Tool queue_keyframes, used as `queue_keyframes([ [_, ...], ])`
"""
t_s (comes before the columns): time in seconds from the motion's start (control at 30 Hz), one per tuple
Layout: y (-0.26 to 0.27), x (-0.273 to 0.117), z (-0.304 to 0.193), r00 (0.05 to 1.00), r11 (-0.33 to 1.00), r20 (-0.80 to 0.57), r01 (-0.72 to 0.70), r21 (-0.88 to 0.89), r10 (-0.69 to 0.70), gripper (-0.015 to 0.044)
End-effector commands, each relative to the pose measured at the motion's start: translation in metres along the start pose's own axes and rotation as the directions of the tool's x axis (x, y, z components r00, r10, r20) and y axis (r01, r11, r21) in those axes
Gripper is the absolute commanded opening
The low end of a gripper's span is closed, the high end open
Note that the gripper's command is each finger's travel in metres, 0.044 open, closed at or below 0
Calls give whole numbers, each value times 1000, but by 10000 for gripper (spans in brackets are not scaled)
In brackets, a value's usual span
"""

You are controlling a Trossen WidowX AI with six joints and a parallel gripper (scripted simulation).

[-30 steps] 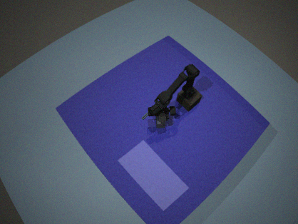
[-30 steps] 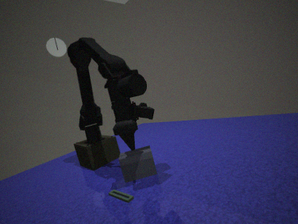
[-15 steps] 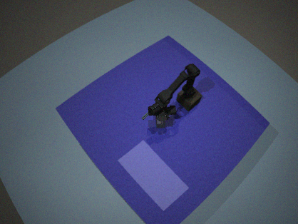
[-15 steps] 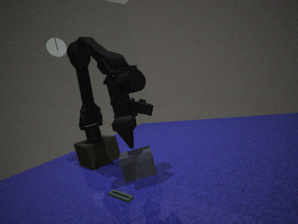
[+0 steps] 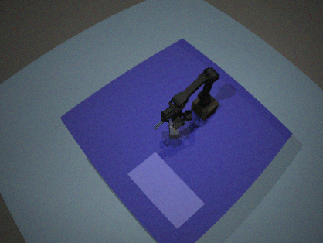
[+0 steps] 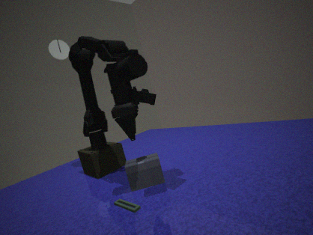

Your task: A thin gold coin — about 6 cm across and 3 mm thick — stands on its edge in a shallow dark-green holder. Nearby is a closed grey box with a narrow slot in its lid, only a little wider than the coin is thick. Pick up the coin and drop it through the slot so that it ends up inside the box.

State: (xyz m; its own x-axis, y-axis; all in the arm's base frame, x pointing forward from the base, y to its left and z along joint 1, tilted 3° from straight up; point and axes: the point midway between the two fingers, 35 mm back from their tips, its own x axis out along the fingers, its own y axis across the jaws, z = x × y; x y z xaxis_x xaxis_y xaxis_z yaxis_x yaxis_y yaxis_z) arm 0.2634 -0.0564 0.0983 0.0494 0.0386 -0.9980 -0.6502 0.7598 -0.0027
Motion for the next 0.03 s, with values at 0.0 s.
queue_keyframes([
  [0.0, 0, -2, 0, 1000, 1000, 2, 2, -3, -2, 440],
])
